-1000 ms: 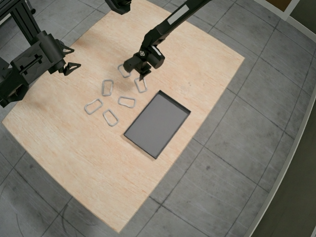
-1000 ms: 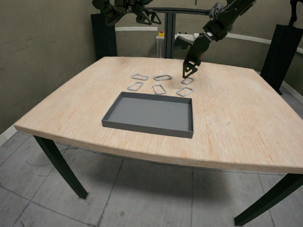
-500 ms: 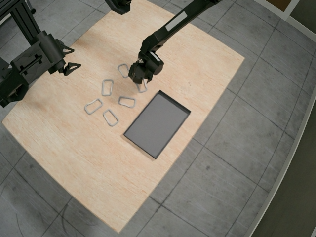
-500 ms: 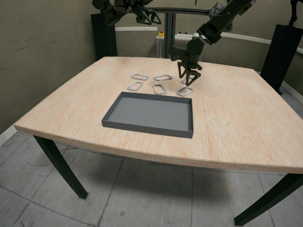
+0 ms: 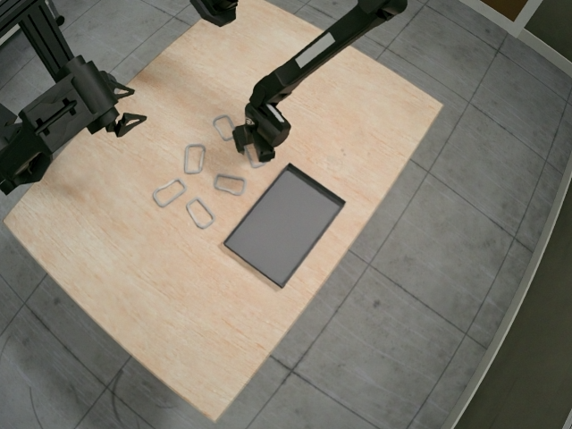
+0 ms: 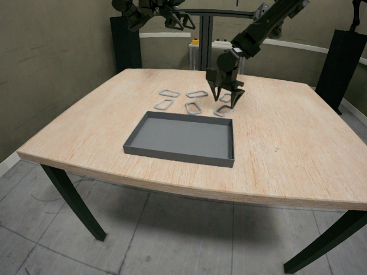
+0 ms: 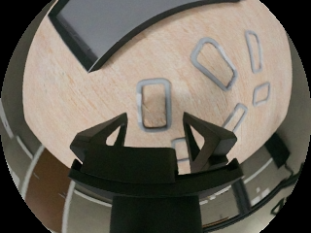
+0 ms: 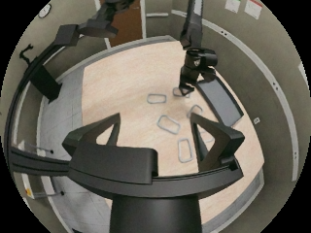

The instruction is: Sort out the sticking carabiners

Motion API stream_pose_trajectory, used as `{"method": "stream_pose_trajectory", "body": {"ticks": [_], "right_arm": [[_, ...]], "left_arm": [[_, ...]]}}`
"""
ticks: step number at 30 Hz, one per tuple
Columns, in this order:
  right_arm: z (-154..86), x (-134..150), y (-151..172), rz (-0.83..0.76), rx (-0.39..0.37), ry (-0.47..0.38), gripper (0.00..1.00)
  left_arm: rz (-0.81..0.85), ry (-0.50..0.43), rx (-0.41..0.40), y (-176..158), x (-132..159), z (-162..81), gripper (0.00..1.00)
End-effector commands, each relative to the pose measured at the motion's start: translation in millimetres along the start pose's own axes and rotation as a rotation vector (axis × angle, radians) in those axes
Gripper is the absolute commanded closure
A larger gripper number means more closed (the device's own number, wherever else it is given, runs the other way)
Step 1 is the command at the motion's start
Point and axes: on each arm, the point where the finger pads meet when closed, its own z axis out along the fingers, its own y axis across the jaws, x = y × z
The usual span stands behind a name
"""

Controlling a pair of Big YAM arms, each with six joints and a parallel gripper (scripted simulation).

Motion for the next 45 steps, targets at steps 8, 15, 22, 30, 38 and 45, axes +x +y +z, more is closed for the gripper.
{"method": "stream_pose_trajectory", "body": {"ticks": [8,15,22,30,38,45], "right_arm": [[1,0,-5,0.016,0.015,-0.003,0.00],[1,0,-5,0.016,0.015,-0.003,0.00],[1,0,-5,0.016,0.015,-0.003,0.00],[1,0,-5,0.016,0.015,-0.003,0.00],[1,0,-5,0.016,0.015,-0.003,0.00],[1,0,-5,0.016,0.015,-0.003,0.00]], "left_arm": [[-0.079,0.043,-0.022,0,5,2,0.21],[-0.097,0.046,-0.025,3,7,17,0.21],[-0.082,0.042,-0.024,2,6,26,0.21],[-0.079,0.028,-0.026,3,2,25,0.21],[-0.081,0.030,-0.025,3,2,25,0.33],[-0.082,0.030,-0.026,3,2,25,0.54]]}}
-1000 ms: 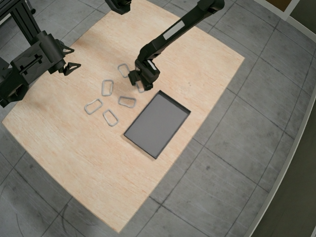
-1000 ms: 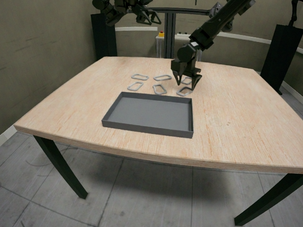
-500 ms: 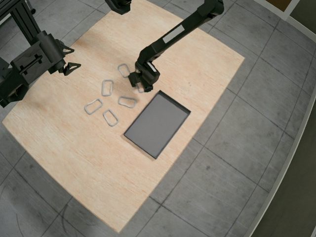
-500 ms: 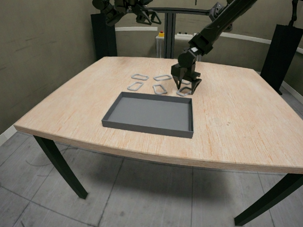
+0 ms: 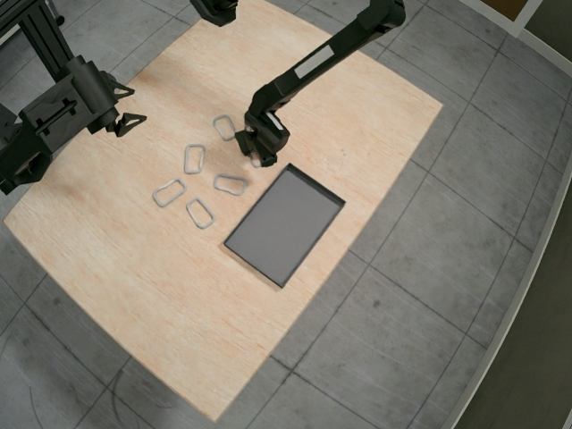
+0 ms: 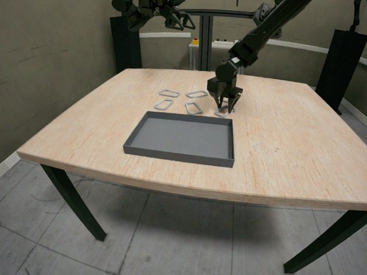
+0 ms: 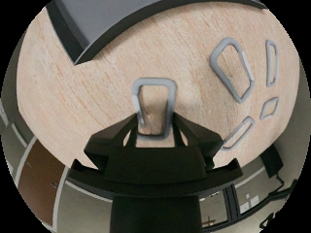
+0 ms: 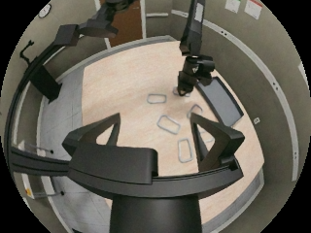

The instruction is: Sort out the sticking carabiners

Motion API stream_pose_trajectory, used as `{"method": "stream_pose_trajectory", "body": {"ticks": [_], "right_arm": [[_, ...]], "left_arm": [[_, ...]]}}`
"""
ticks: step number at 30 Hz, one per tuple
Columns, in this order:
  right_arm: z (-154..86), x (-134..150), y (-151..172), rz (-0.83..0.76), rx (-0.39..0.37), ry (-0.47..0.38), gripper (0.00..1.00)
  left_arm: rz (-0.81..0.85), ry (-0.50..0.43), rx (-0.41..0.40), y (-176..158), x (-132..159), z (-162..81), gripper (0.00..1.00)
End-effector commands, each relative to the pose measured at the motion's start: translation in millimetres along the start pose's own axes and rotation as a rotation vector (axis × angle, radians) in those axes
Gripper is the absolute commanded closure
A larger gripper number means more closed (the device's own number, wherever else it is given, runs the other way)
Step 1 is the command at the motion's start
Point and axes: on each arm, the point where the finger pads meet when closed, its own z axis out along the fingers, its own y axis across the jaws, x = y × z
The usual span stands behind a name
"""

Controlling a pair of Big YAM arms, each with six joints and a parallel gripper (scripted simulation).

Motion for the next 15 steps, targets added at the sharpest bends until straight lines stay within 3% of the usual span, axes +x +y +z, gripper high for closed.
{"method": "stream_pose_trajectory", "body": {"ticks": [1,4,7,14,15], "right_arm": [[1.3,-0.5,-4.9,0.016,0.015,-0.003,0.00],[1.3,-0.5,-4.9,0.016,0.015,-0.003,0.00],[1.3,-0.5,-4.9,0.016,0.015,-0.003,0.00],[1.3,-0.5,-4.9,0.016,0.015,-0.003,0.00],[1.3,-0.5,-4.9,0.016,0.015,-0.003,0.00]], "left_arm": [[0.003,-0.019,-0.002,0.6,-6.3,-4.0,0.54],[0.001,-0.013,0.000,0.2,-4.7,-4.0,0.54],[0.001,-0.013,0.000,0.2,-4.7,-4.0,0.20],[0.001,-0.013,0.000,0.2,-4.7,-4.0,0.17],[-0.004,-0.047,-0.003,-0.5,-14.1,-12.5,0.06]]}}
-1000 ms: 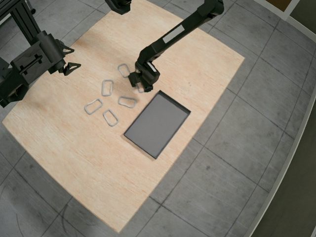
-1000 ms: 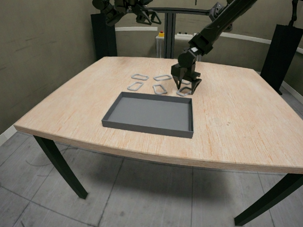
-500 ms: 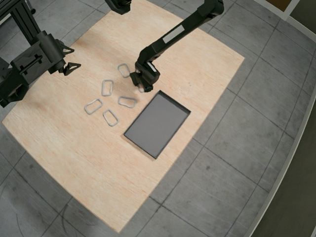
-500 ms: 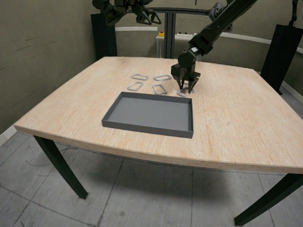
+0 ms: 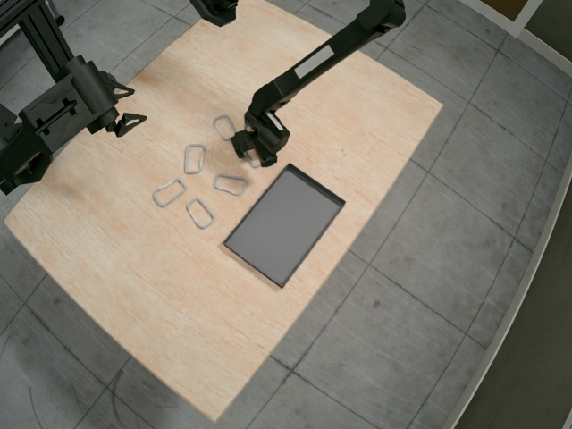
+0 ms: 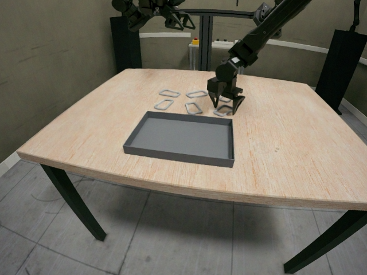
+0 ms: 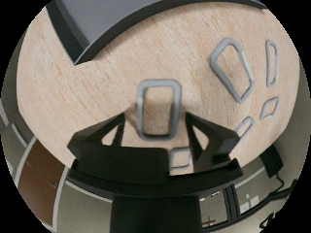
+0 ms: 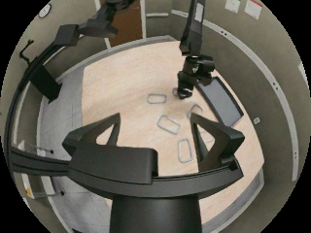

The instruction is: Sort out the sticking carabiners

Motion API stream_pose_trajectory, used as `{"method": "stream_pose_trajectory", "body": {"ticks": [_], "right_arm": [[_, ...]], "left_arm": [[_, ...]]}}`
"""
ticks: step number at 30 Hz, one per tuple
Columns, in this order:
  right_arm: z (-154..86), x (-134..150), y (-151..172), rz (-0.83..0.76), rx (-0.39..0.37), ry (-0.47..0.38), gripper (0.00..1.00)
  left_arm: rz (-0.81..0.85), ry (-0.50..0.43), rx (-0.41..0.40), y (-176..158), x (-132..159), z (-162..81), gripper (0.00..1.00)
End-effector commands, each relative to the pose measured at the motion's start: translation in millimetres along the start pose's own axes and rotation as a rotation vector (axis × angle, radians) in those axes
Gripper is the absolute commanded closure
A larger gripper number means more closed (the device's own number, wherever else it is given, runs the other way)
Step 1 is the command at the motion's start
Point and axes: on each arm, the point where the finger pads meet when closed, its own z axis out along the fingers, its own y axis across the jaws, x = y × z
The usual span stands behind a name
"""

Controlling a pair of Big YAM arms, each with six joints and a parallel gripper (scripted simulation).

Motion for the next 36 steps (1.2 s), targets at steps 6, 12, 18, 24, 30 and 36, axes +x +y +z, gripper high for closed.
{"method": "stream_pose_trajectory", "body": {"ticks": [6,12,18,24,30,36], "right_arm": [[4,-6,-7,0.037,0.021,-0.002,0.00],[9,-36,-19,0.058,0.052,-0.009,0.00],[8,-72,-46,0.094,0.114,-0.011,0.00],[1,-97,-67,0.118,0.158,-0.014,0.00],[-4,-108,-82,0.133,0.188,-0.012,0.00],[0,-110,-81,0.122,0.188,-0.008,0.00]], "left_arm": [[-0.060,-0.128,0.009,-2,-29,-23,0.00],[0.013,-0.302,0.039,-18,-23,-42,0.00],[0.048,-0.484,0.034,-18,-9,-78,0.00],[0.068,-0.593,0.022,-12,2,-106,0.00],[0.048,-0.631,0.021,-6,9,-117,0.00],[0.038,-0.640,0.014,-1,7,-121,0.00]]}}
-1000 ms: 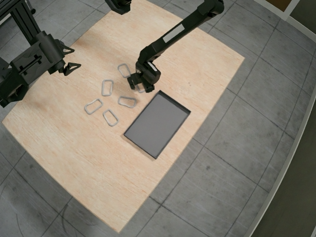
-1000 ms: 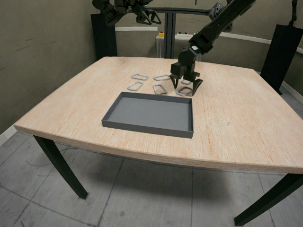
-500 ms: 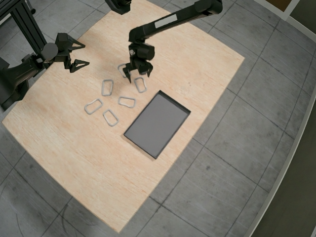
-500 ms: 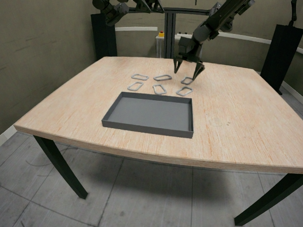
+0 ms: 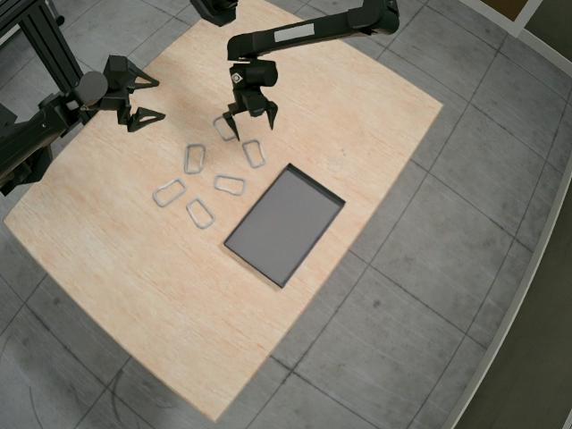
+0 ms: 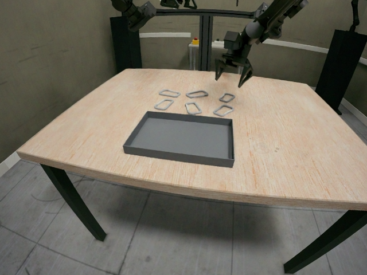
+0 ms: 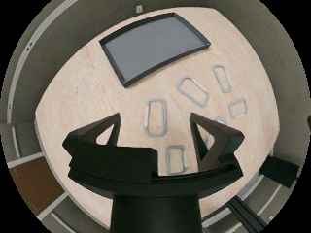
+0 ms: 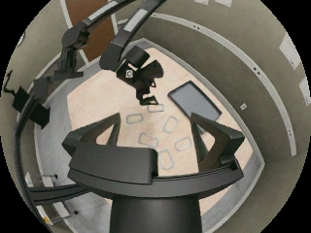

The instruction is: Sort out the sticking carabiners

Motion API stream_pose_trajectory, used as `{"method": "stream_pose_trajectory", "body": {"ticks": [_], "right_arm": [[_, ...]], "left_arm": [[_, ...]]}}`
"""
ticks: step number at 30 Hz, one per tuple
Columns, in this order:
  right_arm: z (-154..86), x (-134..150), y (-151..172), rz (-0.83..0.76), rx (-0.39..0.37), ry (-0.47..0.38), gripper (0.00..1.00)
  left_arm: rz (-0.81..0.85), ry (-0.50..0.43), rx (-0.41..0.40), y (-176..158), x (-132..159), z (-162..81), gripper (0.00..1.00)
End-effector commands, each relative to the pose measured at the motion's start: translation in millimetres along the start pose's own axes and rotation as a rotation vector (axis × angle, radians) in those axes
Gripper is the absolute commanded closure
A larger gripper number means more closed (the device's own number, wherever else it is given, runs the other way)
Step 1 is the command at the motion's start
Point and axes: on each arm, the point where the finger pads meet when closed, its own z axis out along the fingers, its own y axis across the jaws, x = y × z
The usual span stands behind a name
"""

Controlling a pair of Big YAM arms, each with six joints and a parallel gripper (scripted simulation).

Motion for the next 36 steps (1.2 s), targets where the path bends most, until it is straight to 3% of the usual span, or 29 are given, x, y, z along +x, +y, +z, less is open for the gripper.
{"method": "stream_pose_trajectory", "body": {"ticks": [1,5,6,7,12,15,17,27,36], "right_arm": [[5,-13,3,0.013,0.002,-0.017,0.00],[5,-13,3,0.014,0.003,-0.018,0.00],[5,-13,3,0.014,0.003,-0.018,0.00],[6,-7,7,0.009,-0.007,0.001,0.00],[5,-8,8,-0.005,-0.042,0.043,0.00],[2,-2,12,-0.054,-0.095,0.124,0.00],[2,-2,12,-0.054,-0.095,0.124,0.00],[-24,14,5,-0.190,-0.230,0.341,0.00],[-35,21,0,-0.235,-0.268,0.408,0.00]], "left_arm": [[0.017,-0.006,0.008,0,1,-10,0.00],[0.017,-0.006,0.008,0,1,-10,0.00],[0.027,-0.004,0.016,-4,-1,-6,0.11],[0.008,0.008,0.030,-10,2,-6,0.17],[-0.018,0.097,0.071,-37,16,11,0.17],[-0.009,0.218,0.105,-67,35,26,0.17],[-0.009,0.218,0.105,-67,35,26,0.17],[0.151,0.536,0.101,-135,75,46,0.17],[0.253,0.632,0.062,-151,78,47,0.17]]}}
